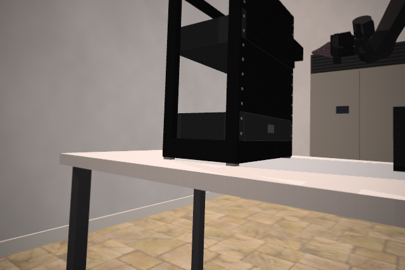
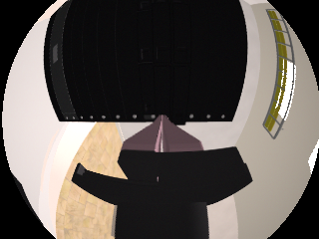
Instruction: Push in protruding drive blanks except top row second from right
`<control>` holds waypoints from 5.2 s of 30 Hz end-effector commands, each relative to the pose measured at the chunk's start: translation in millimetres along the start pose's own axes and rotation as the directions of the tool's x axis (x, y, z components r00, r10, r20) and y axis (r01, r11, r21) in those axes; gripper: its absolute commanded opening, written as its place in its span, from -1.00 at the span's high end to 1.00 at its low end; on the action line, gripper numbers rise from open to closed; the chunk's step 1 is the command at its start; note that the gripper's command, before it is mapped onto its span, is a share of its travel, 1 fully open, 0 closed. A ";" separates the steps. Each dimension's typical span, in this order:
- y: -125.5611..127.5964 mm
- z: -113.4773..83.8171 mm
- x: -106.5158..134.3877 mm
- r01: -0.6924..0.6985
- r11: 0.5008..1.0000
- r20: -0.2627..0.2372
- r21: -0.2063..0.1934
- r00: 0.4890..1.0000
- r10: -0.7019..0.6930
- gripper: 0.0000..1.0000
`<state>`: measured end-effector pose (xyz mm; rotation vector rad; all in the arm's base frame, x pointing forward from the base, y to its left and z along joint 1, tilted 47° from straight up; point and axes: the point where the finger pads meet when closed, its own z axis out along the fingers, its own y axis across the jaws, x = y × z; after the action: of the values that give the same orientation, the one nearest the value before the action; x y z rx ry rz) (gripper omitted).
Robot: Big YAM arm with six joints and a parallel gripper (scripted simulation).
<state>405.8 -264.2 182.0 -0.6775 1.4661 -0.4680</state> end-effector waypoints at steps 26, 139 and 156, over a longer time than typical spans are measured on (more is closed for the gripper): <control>-30.9 19.0 -8.4 0.048 0.999 0.035 0.021 0.998 -0.048 1.00; -37.6 48.5 -126.4 0.036 0.999 0.022 0.040 0.999 -0.037 1.00; -29.7 77.4 -135.2 0.038 0.999 0.042 0.026 0.998 -0.039 1.00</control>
<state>448.0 -181.9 265.1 -0.6780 1.4704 -0.4772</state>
